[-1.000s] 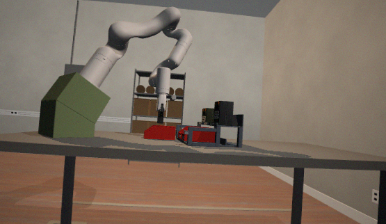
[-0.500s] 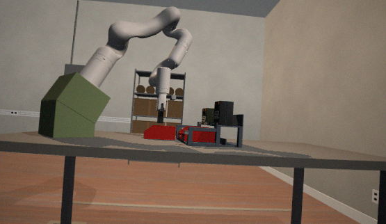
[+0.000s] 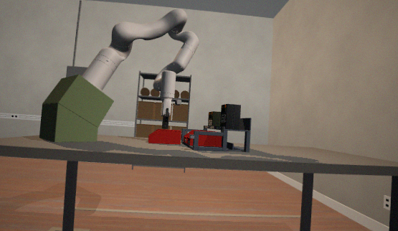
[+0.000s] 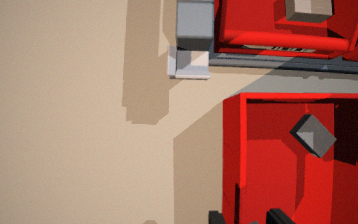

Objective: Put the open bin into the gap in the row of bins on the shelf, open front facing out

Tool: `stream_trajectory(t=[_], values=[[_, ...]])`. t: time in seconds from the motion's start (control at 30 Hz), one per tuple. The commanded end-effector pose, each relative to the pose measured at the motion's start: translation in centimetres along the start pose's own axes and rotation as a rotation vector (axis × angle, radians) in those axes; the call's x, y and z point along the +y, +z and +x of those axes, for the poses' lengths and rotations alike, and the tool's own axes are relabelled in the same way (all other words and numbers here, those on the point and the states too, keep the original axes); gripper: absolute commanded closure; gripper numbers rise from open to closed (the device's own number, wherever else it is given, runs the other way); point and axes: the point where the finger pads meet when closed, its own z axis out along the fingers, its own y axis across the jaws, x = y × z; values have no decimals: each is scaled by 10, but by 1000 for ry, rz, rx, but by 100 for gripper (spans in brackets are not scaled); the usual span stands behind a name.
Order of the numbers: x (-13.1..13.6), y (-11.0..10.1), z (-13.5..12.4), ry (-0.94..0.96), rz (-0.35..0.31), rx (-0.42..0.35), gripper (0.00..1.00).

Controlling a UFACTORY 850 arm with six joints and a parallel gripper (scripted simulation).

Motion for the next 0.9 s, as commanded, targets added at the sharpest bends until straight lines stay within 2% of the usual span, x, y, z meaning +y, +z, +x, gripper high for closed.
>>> stream_trajectory(t=[0.0,0.27,0.67,0.87], values=[[0,0,0,0,0,1,71],[0,10,0,0,0,1,71],[0,10,0,0,0,1,71],[0,20,0,0,0,1,71]])
